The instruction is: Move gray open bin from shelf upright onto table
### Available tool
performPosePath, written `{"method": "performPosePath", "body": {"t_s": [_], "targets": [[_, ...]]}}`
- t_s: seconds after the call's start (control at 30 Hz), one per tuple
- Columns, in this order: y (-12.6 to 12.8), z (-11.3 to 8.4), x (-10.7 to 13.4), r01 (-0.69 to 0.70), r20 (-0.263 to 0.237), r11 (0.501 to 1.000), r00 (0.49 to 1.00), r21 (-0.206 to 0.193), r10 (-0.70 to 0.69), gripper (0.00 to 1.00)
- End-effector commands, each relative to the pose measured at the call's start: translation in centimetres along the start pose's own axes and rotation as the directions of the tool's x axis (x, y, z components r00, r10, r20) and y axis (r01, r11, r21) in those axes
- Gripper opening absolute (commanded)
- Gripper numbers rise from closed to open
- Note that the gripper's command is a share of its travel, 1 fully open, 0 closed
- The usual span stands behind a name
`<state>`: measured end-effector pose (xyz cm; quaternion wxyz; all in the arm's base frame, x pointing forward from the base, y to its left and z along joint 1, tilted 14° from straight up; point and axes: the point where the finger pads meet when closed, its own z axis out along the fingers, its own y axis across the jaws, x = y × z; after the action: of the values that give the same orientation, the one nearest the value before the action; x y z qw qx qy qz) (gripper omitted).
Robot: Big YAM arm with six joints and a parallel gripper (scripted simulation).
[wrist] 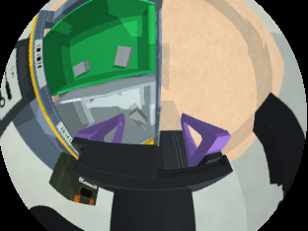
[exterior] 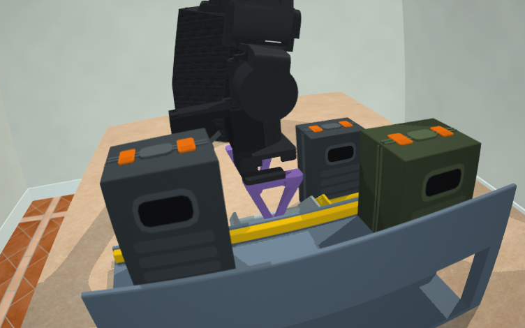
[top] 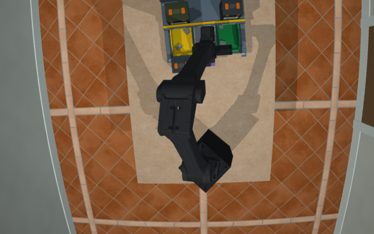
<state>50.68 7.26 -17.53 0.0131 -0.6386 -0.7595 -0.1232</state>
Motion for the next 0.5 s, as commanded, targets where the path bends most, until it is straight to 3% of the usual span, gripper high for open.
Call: {"method": "performPosePath", "body": {"t_s": [0.0, 0.47], "targets": [[1.15, 0.11, 0.51, 0.004, 0.002, 1.0, 1.0, -0.02, -0.004, 0.9], [1.07, 0.15, 0.57, 0.001, 0.002, 1.0, 1.0, -0.014, -0.001, 0.9]]}}
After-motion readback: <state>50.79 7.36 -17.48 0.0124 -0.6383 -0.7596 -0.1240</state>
